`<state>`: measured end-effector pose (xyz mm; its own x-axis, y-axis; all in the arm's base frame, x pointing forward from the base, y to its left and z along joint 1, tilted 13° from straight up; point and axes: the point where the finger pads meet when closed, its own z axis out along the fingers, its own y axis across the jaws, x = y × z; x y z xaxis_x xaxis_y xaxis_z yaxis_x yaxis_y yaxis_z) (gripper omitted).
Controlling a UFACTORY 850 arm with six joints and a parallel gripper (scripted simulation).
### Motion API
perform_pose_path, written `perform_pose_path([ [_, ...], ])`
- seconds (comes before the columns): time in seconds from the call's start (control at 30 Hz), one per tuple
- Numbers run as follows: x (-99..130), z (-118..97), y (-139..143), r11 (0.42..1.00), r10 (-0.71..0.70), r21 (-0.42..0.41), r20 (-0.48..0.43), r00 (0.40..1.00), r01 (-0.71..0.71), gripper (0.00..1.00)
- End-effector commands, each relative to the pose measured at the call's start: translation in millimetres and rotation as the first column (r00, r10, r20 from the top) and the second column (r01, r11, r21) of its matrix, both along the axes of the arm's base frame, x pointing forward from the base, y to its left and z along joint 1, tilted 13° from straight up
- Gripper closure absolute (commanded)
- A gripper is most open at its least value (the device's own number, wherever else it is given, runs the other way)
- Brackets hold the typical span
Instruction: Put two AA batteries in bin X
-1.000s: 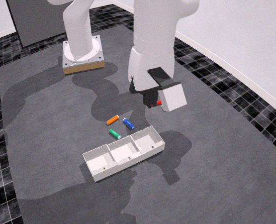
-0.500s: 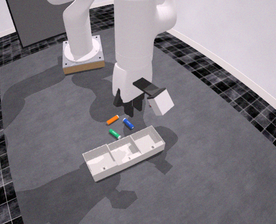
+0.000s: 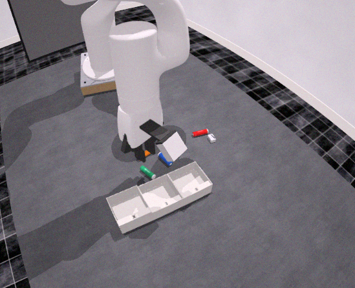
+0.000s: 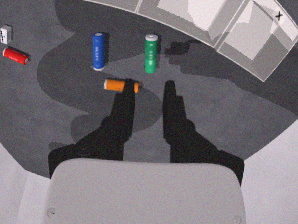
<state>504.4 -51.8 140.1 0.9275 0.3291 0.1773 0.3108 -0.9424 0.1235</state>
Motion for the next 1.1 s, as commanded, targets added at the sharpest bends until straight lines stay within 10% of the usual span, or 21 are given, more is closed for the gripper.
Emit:
perform_pose_path([
  [0.0, -0.7, -2.7, -3.6, 1.000, 0.001, 0.001, 0.004, 1.000, -0.001, 0.72],
  [1.07, 2.1, -2.3, -0.4, 1.000, 0.001, 0.001, 0.004, 1.000, -0.001, 0.72],
])
